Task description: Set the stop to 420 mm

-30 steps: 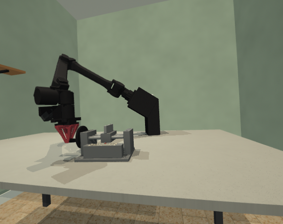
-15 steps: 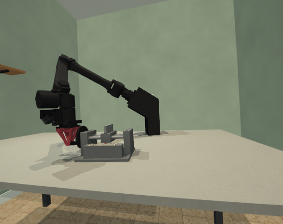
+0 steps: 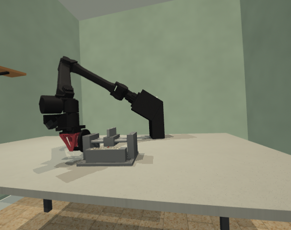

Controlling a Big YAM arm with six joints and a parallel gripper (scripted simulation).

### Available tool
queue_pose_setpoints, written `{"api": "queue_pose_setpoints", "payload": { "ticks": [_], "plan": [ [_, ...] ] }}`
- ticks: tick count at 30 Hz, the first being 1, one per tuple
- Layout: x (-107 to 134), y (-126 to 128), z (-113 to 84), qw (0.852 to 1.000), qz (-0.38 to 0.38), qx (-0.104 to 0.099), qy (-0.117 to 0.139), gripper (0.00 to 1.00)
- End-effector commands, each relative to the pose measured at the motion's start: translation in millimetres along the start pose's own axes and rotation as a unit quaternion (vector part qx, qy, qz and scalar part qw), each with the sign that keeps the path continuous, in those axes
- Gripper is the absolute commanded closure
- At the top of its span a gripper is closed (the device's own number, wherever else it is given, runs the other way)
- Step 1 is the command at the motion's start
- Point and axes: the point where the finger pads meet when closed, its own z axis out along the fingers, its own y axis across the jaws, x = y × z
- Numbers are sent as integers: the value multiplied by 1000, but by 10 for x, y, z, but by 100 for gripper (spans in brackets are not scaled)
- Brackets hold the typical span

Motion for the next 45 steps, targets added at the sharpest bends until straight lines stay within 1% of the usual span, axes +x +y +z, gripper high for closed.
{"api": "queue_pose_setpoints", "payload": {
  "ticks": [1,6,9,17,22,24,28,33,34,36,39,40,45],
  "plan": [
    [8,-61,141,1000,0,4,3,94],
    [8,-98,153,1000,0,4,3,94],
    [-32,-140,143,1000,4,1,1,94],
    [1,-197,177,1000,1,3,2,94],
    [-23,-224,173,1000,3,3,0,94],
    [-94,-239,137,1000,9,-3,-2,94],
    [-109,-313,152,1000,10,-2,-5,94],
    [17,-380,225,1000,-2,9,3,94],
    [12,-380,221,1000,-1,8,3,94],
    [-81,-365,159,1000,8,1,-2,94],
    [-98,-379,143,1000,9,1,-3,94],
    [-138,-380,113,1000,14,-3,-6,94],
    [-134,-468,74,1000,14,-3,-6,94]
  ]
}}
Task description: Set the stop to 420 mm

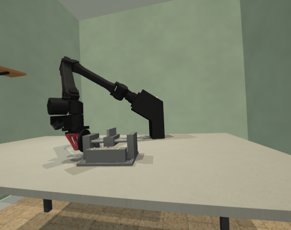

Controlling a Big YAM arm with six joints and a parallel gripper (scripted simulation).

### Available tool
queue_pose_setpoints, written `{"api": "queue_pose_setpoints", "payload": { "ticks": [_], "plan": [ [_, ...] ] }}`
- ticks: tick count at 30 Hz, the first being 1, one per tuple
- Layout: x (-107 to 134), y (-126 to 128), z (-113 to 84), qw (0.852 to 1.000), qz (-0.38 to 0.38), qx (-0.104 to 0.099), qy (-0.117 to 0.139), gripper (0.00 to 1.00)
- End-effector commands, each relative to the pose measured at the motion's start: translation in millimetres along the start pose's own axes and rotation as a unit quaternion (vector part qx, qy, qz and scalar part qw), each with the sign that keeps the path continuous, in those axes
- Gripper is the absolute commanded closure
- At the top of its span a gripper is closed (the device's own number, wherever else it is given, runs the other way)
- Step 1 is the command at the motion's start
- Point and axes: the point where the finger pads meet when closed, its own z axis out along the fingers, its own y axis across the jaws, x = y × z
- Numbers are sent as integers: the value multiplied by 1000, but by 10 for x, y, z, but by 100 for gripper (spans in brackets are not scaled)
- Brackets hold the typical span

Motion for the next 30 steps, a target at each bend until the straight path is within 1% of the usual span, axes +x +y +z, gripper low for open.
{"api": "queue_pose_setpoints", "payload": {
  "ticks": [1,2,4,5,8,11,15,17,20,23,25,27,29,30],
  "plan": [
    [-133,-164,16,1000,8,10,-10,94],
    [-132,-172,13,1000,8,11,-9,94],
    [-25,-205,78,1000,-1,18,-4,94],
    [-15,-211,82,1000,-3,19,-3,94],
    [-113,-219,-14,1000,7,15,-6,94],
    [-113,-232,-31,1000,10,15,-6,94],
    [-106,-301,-129,1000,10,15,-6,94],
    [-78,-302,-196,1000,7,11,-5,94],
    [-106,-355,-186,1000,10,15,-6,94],
    [-82,-361,-175,1000,8,17,-5,94],
    [-100,-345,-217,1000,10,15,-6,94],
    [-100,-345,-217,1000,10,15,-6,94],
    [-13,-244,-353,1000,1,1,-3,94],
    [-8,-236,-382,1000,1,1,-3,94]
  ]
}}
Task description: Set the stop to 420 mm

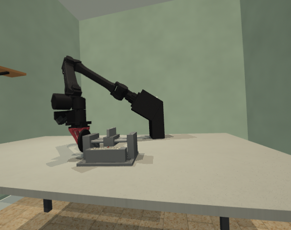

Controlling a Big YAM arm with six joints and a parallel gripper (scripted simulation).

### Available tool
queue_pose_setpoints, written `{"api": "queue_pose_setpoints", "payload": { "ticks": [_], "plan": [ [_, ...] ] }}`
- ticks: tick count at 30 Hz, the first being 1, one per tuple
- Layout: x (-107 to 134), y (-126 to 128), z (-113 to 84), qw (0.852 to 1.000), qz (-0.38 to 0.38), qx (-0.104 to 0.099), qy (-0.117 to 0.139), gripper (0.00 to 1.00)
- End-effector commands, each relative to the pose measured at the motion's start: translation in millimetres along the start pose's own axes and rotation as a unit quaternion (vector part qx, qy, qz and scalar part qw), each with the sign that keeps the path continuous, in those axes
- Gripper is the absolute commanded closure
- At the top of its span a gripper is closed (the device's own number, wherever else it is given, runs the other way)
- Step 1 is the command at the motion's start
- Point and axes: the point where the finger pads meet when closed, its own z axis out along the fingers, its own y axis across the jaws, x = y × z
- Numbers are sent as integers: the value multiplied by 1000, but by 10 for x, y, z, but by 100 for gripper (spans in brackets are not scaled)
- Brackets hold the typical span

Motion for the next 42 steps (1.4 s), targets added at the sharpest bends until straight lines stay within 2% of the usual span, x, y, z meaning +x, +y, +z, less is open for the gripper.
{"api": "queue_pose_setpoints", "payload": {
  "ticks": [1,6,9,12,17,22,26,29,36,42],
  "plan": [
    [-8,-21,-192,1000,2,-1,-2,94],
    [-8,-13,-275,1000,2,-1,-2,94],
    [-81,-94,-190,1000,9,11,-5,94],
    [-34,23,-306,1000,4,-3,-4,94],
    [-90,117,-386,1000,11,-8,-6,94],
    [-76,130,-483,1000,9,-7,-5,94],
    [-67,45,-441,1000,8,2,-5,94],
    [-94,175,-518,1000,11,-8,-6,94],
    [-24,256,-555,1000,4,-4,-3,94],
    [-90,319,-649,1000,11,-9,-5,94]
  ]
}}
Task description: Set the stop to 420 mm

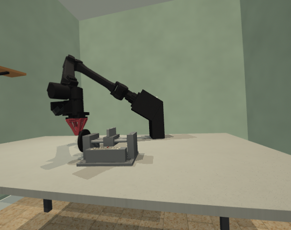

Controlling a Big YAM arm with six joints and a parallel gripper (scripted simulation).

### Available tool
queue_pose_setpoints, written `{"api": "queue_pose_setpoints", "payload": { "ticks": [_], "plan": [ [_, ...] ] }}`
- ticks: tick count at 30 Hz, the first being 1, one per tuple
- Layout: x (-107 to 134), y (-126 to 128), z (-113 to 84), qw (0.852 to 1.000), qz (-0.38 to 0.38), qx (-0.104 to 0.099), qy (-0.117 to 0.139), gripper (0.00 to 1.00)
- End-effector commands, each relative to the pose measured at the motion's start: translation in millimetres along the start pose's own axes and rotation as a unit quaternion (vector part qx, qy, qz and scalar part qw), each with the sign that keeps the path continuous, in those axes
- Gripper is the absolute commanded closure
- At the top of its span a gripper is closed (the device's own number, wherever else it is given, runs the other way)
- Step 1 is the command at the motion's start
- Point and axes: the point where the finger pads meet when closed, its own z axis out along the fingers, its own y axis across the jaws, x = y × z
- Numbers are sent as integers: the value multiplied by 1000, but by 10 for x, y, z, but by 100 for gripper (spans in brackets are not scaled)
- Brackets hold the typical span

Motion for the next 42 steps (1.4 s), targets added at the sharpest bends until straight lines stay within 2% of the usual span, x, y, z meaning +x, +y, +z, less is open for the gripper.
{"api": "queue_pose_setpoints", "payload": {
  "ticks": [1,7,10,18,26,42],
  "plan": [
    [-93,174,-243,1000,11,-20,-8,94],
    [-70,203,-237,1000,9,-18,-7,94],
    [26,244,-190,1000,-1,-11,-4,94],
    [-23,334,-250,1000,3,-18,-4,94],
    [35,352,-213,1000,-3,-12,-2,94],
    [34,446,-206,1000,-1,-15,-2,94]
  ]
}}
